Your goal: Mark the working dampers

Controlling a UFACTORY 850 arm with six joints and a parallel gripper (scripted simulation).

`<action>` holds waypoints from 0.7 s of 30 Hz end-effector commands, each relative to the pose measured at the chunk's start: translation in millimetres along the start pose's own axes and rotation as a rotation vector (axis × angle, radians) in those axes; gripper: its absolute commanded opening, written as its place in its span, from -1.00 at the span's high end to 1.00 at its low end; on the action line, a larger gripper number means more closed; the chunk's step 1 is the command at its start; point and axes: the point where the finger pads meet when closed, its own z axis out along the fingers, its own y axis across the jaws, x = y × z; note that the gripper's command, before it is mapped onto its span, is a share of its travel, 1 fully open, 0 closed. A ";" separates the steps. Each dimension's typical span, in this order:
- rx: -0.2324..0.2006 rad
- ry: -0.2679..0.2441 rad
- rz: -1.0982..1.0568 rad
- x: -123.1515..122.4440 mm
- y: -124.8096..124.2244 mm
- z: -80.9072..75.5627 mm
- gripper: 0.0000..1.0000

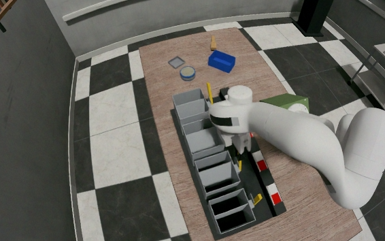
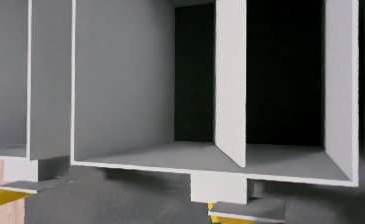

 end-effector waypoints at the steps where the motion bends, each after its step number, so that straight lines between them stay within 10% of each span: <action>1: 0.017 0.001 -0.001 0.7 1.7 -0.6 0.62; 21: 0.028 0.001 -0.001 0.6 2.8 -0.6 0.62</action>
